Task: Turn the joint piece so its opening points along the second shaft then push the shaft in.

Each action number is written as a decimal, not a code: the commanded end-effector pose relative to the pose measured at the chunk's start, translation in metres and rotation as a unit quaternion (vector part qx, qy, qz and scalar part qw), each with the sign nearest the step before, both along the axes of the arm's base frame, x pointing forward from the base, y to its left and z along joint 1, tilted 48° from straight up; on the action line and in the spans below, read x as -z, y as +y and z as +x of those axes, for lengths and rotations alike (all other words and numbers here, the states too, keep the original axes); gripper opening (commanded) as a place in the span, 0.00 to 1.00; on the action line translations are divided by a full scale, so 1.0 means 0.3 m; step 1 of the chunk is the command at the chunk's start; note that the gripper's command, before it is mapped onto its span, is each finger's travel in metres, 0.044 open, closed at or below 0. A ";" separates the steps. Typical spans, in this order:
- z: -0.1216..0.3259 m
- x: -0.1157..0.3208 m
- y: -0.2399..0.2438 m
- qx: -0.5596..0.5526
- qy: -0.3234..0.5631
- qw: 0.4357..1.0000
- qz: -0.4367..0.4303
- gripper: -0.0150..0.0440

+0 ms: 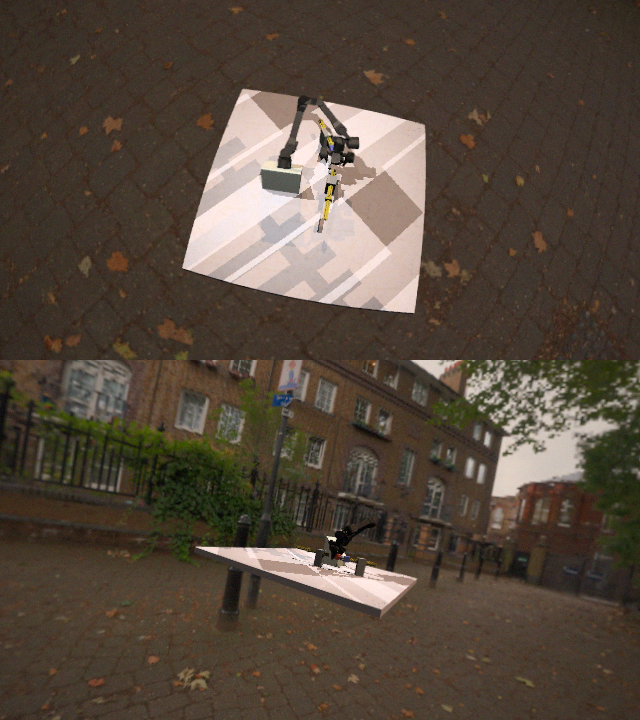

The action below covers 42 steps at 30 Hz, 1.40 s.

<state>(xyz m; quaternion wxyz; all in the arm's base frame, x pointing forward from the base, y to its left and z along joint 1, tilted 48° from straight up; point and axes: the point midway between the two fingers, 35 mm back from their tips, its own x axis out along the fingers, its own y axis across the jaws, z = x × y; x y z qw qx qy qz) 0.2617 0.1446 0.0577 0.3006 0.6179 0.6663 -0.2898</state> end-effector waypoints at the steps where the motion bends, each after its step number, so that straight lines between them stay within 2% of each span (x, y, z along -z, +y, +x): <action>1: -0.008 0.025 0.011 0.001 0.008 1.000 -0.001 1.00; 6: -0.010 0.038 0.023 0.001 0.008 1.000 0.000 1.00; 16: -0.010 0.038 0.023 0.001 0.008 1.000 0.000 0.56; 42: -0.010 0.038 0.023 0.001 0.008 1.000 0.000 0.56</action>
